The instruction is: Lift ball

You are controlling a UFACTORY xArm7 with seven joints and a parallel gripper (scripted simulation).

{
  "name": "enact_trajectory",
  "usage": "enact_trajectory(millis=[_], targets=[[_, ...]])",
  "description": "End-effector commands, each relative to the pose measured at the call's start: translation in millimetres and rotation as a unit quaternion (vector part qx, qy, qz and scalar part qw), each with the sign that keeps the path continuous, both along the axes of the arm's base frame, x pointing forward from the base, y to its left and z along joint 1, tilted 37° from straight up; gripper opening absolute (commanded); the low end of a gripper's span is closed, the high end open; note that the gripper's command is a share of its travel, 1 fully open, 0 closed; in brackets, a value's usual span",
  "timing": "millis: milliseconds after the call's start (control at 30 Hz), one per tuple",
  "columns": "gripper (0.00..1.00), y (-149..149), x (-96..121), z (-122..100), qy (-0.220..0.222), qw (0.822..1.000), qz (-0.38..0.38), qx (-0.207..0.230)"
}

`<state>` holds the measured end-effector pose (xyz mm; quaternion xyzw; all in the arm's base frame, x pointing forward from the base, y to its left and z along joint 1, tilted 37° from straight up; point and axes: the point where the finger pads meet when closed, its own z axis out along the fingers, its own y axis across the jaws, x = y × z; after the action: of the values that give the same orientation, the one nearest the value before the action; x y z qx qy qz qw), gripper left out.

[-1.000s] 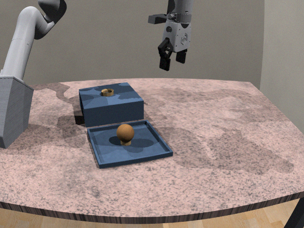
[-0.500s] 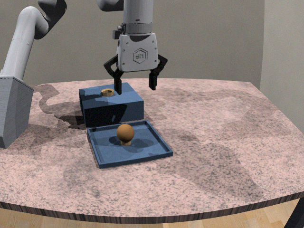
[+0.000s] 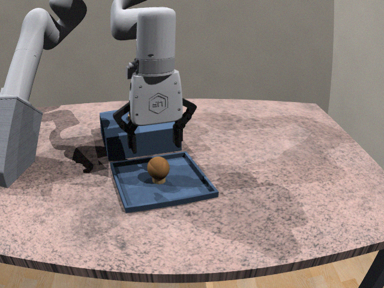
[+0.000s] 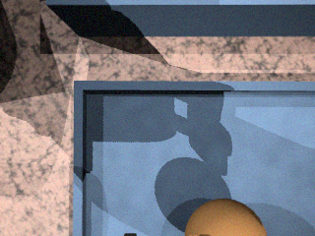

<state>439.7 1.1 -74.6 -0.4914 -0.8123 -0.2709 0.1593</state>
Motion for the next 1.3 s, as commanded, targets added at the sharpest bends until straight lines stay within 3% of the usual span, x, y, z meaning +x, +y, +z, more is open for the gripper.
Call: enact_trajectory(millis=[0,367,400,833,1067,1267], targets=[[1.0,28,6,-43,-0.004,1.0,-0.003,-0.001],[1.0,28,6,-43,-0.004,1.0,-0.003,-0.001],[0.0,28,6,-43,-0.004,1.0,-0.003,-0.001],[0.0,26,6,-40,-0.004,1.0,-0.003,-0.001],[0.0,-17,4,16,-0.004,1.0,-0.003,-0.001],[0.0,-19,4,19,-0.004,1.0,-0.003,-0.001]])
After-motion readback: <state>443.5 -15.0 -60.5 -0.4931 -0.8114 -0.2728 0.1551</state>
